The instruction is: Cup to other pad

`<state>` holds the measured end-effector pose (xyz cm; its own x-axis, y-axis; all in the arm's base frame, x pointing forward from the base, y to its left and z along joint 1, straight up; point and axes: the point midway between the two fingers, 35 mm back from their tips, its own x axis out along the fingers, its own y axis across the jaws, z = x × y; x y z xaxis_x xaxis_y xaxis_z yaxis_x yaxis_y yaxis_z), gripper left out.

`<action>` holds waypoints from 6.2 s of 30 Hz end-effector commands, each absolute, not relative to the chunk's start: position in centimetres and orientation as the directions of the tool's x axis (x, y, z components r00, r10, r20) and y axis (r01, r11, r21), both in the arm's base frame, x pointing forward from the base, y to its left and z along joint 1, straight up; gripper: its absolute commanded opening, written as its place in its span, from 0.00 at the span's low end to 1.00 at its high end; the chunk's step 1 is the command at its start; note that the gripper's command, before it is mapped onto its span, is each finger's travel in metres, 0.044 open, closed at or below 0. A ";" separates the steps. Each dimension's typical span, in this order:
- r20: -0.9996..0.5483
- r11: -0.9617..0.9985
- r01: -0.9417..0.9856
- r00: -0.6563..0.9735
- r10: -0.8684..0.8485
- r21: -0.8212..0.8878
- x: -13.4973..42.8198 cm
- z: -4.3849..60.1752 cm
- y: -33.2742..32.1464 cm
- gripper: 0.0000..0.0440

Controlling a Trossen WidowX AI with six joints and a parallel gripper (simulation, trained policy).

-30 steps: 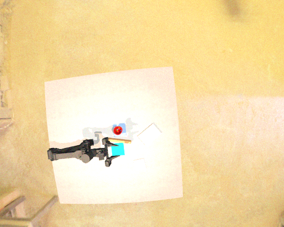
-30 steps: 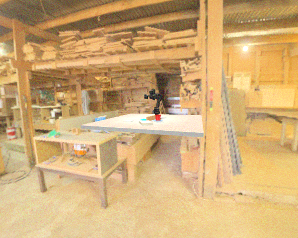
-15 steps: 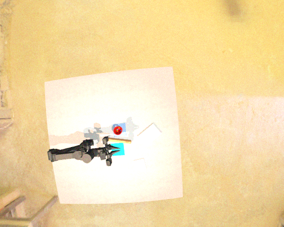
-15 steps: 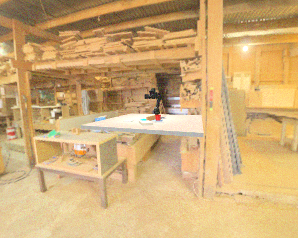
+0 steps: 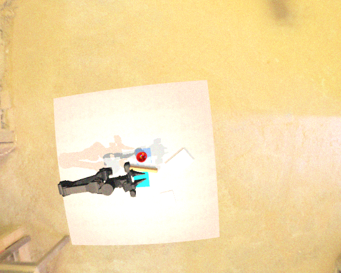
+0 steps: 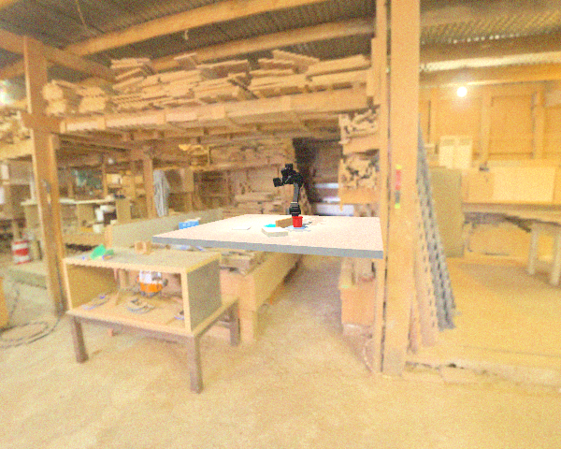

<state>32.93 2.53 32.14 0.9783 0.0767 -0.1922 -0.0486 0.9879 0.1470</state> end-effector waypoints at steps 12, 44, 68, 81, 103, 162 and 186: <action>-0.348 0.956 -0.013 0.930 0.119 0.294 33.9 32.0 4.4 0.24; -0.706 0.829 0.282 0.685 0.180 0.484 34.1 29.1 8.6 0.26; -0.921 0.769 0.558 0.376 0.101 0.312 32.5 24.3 9.3 0.27; -0.983 0.762 0.633 0.179 0.028 0.137 31.0 21.0 8.7 0.31; -0.996 0.724 0.684 -0.044 -0.080 -0.088 29.3 15.0 8.0 0.37; -0.996 0.729 0.679 -0.040 -0.077 -0.083 27.8 10.8 6.4 0.00; -0.991 0.573 0.817 0.122 -0.056 0.069 29.7 16.6 1.6 0.00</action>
